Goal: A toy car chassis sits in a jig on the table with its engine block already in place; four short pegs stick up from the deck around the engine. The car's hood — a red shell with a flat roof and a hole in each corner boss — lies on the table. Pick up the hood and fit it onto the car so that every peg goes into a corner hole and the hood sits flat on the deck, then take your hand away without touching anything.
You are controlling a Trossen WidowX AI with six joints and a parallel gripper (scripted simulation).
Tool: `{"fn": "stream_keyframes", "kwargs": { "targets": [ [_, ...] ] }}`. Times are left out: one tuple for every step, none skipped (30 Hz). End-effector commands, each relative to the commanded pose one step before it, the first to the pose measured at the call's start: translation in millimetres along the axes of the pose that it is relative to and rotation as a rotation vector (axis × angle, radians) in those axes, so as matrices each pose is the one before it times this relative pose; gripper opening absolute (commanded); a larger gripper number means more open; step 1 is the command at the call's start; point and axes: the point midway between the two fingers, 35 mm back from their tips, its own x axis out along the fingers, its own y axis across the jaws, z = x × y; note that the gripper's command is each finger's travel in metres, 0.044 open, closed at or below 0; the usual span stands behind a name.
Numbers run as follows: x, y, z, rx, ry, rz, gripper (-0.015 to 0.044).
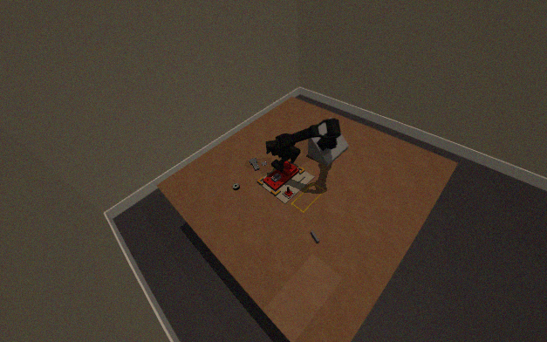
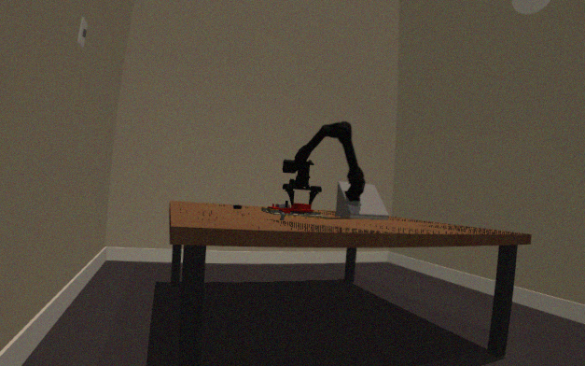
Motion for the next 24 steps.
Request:
{"fn": "stream_keyframes", "kwargs": {
  "targets": [
    [2.60, -0.62, -0.61, 0.0050, 0.00509, 0.00020, 0.0440],
    [0.49, -0.01, -0.01, 0.0000, 0.00004, 0.00000, 0.0440],
    [0.49, -0.01, -0.01, 0.0000, 0.00004, 0.00000, 0.0440],
    [0.49, -0.01, -0.02, 0.0000, 0.00004, 0.00000, 0.0440],
    [0.49, -0.01, -0.02, 0.0000, 0.00004, 0.00000, 0.0440],
    [0.49, -0.01, -0.02, 0.0000, 0.00004, 0.00000, 0.0440],
    [0.49, -0.01, -0.02, 0.0000, 0.00004, 0.00000, 0.0440],
    [0.49, -0.01, -0.02, 0.0000, 0.00004, 0.00000, 0.0440],
    [0.49, -0.02, -0.02, 0.0000, 0.00005, 0.00000, 0.0440],
    [0.49, -0.02, -0.02, 0.0000, 0.00005, 0.00000, 0.0440],
    [0.49, -0.02, -0.02, 0.0000, 0.00005, 0.00000, 0.0440],
    [0.49, -0.02, -0.02, 0.0000, 0.00005, 0.00000, 0.0440],
    [0.49, -0.02, -0.02, 0.0000, 0.00005, 0.00000, 0.0440],
    [-2.08, 0.68, 0.61, -0.0050, -0.00510, -0.00011, 0.0414],
    [0.00, 0.00, 0.00, 0.0000, 0.00000, 0.00000, 0.0387],
    [0.00, 0.00, 0.00, 0.0000, 0.00000, 0.00000, 0.0361],
    [0.00, 0.00, 0.00, 0.0000, 0.00000, 0.00000, 0.0355],
    [0.00, 0.00, 0.00, 0.0000, 0.00000, 0.00000, 0.0348],
    [0.00, 0.00, 0.00, 0.0000, 0.00000, 0.00000, 0.0341],
    [0.00, 0.00, 0.00, 0.0000, 0.00000, 0.00000, 0.0335],
    [0.00, 0.00, 0.00, 0.0000, 0.00000, 0.00000, 0.0328],
    [0.00, 0.00, 0.00, 0.0000, 0.00000, 0.00000, 0.0321],
    [0.00, 0.00, 0.00, 0.0000, 0.00000, 0.00000, 0.0315],
    [0.00, 0.00, 0.00, 0.0000, 0.00000, 0.00000, 0.0308]
  ]
}}
